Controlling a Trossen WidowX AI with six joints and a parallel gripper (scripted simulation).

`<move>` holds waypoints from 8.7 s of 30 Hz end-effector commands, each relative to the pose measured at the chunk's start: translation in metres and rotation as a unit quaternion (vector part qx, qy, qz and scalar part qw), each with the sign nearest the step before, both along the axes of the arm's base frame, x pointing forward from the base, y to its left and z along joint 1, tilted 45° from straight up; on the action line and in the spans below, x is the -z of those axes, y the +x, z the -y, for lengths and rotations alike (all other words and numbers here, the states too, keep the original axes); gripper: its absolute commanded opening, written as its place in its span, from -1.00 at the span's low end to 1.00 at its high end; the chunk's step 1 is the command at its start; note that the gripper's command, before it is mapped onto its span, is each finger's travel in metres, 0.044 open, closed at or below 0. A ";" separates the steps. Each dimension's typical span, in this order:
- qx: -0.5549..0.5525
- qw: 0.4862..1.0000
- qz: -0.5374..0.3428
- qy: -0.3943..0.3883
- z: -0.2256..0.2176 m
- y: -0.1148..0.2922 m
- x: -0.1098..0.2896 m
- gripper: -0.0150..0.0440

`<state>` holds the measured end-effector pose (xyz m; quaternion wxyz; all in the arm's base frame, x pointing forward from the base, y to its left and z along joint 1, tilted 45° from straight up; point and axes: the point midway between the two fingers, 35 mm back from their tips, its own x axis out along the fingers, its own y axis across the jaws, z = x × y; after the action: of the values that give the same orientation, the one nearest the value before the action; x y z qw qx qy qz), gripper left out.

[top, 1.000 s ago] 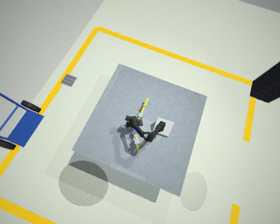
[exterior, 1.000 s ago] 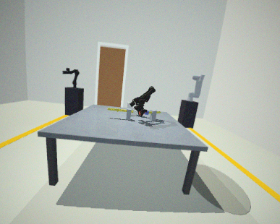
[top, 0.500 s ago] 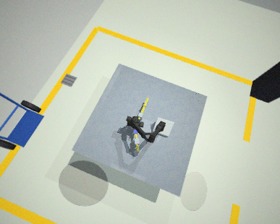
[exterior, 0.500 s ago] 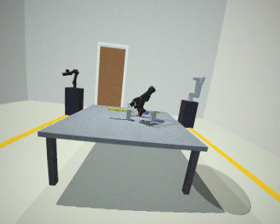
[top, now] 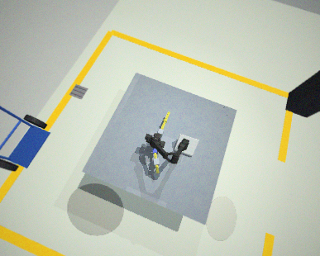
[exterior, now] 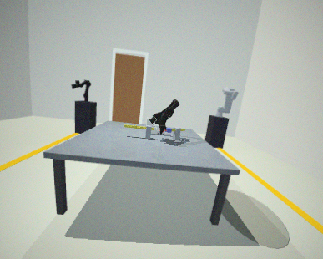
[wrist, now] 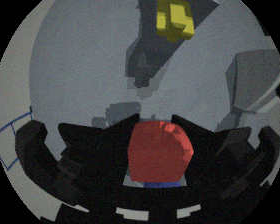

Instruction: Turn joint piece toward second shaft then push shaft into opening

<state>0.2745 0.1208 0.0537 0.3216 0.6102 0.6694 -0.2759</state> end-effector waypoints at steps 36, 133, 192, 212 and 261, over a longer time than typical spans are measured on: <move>0.020 1.000 -0.018 -0.010 0.001 -0.002 0.000 0.01; -0.332 0.880 0.328 0.082 0.121 0.010 -0.095 1.00; -0.136 0.965 0.160 0.159 0.192 0.016 0.040 1.00; -0.370 0.849 0.366 0.093 0.263 0.018 0.107 1.00; -0.219 0.959 0.171 0.052 0.278 0.010 0.181 1.00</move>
<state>0.2846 -0.1624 -0.1227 0.4813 0.4779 0.7347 -0.0150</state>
